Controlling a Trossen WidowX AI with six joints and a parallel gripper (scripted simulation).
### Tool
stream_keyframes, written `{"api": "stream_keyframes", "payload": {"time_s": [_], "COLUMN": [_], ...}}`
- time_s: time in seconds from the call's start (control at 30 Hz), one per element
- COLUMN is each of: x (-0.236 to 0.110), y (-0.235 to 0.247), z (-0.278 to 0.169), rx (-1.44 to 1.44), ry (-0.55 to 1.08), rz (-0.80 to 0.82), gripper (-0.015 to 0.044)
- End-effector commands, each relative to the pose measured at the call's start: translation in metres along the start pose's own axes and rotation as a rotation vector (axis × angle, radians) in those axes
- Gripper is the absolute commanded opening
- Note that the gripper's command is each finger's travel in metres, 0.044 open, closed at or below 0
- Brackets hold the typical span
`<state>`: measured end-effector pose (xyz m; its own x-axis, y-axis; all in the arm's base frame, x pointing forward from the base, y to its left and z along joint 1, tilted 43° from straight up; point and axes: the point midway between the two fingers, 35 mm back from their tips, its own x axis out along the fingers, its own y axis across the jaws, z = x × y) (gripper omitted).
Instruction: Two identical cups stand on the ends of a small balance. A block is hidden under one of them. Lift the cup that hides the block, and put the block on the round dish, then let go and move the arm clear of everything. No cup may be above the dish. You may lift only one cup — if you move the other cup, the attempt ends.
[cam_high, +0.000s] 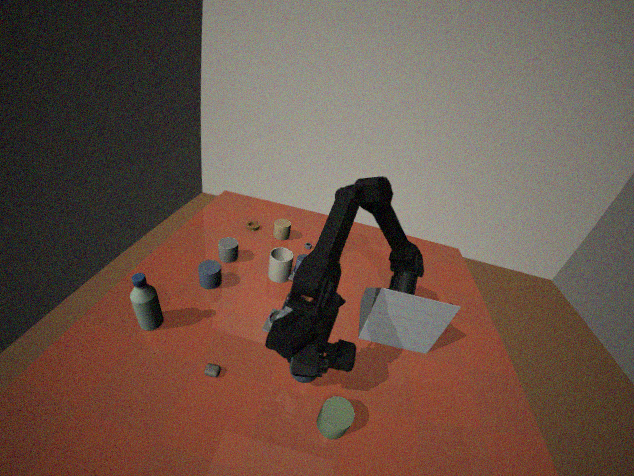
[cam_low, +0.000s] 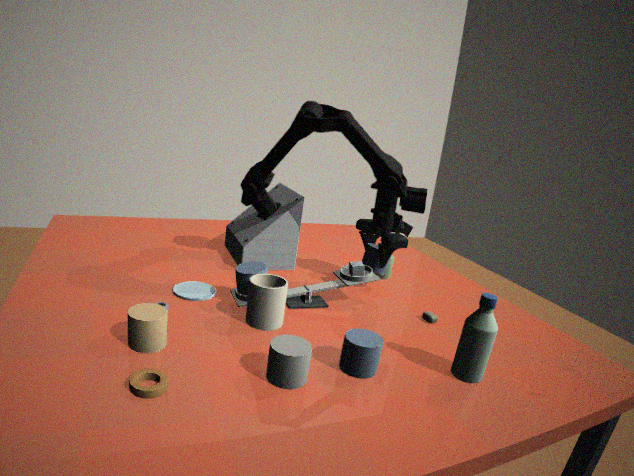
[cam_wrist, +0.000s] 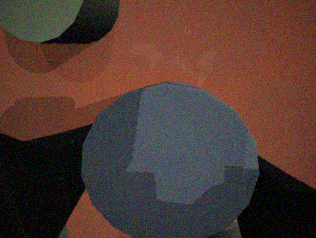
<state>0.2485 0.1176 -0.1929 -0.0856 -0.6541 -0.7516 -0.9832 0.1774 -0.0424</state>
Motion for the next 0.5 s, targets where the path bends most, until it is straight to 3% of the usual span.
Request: {"api": "stream_keyframes", "payload": {"time_s": [0.0, 0.47], "x": [0.022, 0.043], "y": [0.002, 0.003], "z": [-0.002, -0.003], "rx": [-0.007, -0.006], "ry": [0.01, 0.011], "rz": [0.004, 0.004], "gripper": [0.0, 0.0]}}
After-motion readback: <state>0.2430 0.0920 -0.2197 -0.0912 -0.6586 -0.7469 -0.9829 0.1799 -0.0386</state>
